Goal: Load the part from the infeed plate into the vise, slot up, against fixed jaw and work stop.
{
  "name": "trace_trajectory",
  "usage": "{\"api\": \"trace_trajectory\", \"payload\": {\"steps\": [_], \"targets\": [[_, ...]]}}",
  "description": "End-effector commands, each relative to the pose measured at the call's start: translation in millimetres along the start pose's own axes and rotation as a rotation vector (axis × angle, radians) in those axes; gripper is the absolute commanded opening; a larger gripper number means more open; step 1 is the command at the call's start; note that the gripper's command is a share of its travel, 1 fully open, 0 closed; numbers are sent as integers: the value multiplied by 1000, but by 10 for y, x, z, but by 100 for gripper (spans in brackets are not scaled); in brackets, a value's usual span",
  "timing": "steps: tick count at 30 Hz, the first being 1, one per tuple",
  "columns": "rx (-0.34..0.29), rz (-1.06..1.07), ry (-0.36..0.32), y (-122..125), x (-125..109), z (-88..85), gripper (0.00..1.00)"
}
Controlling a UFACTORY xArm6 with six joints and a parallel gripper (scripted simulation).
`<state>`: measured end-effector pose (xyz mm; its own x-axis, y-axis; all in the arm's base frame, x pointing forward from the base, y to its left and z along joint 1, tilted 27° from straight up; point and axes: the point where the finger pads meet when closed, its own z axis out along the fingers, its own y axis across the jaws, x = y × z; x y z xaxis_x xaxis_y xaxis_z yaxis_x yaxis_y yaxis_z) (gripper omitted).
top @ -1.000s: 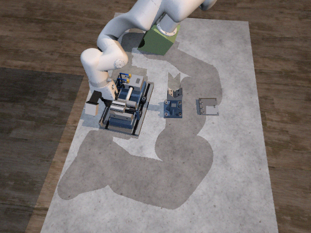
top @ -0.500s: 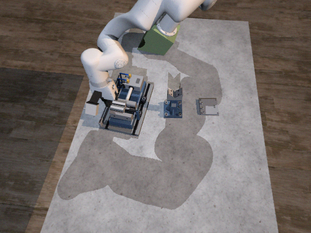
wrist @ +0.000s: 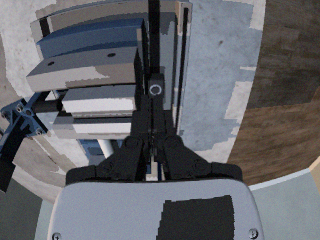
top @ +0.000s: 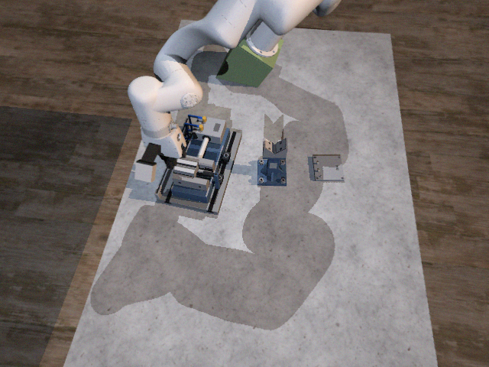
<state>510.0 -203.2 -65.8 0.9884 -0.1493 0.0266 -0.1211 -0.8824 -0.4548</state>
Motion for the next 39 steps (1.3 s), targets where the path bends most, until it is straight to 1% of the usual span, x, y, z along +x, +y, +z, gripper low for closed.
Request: {"api": "trace_trajectory", "payload": {"steps": [1,39], "targets": [[-2,-1,4,-3,16,-21,0],[-2,-1,4,-91,16,-21,0]]}}
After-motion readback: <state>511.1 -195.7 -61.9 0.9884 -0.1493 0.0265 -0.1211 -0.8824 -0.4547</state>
